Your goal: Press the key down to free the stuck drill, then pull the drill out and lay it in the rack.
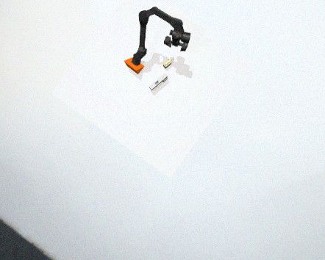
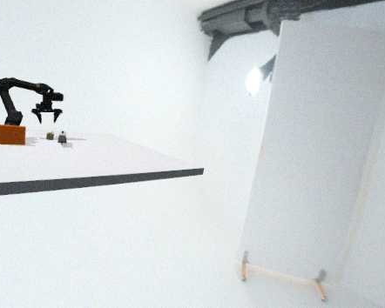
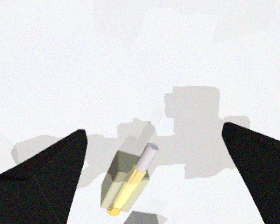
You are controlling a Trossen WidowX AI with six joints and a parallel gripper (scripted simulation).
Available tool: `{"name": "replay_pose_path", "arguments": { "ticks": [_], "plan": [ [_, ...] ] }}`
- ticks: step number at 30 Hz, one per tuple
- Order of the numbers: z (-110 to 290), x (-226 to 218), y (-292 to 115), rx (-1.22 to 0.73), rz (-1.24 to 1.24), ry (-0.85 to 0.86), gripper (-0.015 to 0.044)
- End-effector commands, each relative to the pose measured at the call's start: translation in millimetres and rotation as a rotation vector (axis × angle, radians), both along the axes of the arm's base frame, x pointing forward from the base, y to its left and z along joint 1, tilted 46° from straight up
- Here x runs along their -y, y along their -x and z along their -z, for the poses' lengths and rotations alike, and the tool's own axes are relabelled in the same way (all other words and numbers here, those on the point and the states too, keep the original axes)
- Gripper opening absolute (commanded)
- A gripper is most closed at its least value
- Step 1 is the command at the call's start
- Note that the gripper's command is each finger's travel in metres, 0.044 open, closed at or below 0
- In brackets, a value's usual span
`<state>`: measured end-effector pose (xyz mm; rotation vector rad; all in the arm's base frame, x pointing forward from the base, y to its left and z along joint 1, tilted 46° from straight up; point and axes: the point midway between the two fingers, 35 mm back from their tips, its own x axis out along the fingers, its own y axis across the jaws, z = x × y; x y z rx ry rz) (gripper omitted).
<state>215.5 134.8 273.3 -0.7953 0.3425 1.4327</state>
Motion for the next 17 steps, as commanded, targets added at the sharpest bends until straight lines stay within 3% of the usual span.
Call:
{"name": "replay_pose_path", "arguments": {
  "ticks": [1,8,17],
  "plan": [
    [-52,-22,27,0.310,-0.169,-0.030,0.0440],
    [-126,-39,90,0.752,-0.396,-0.114,0.0440],
    [-189,-24,169,1.139,-0.540,-0.244,0.0440]
  ]
}}
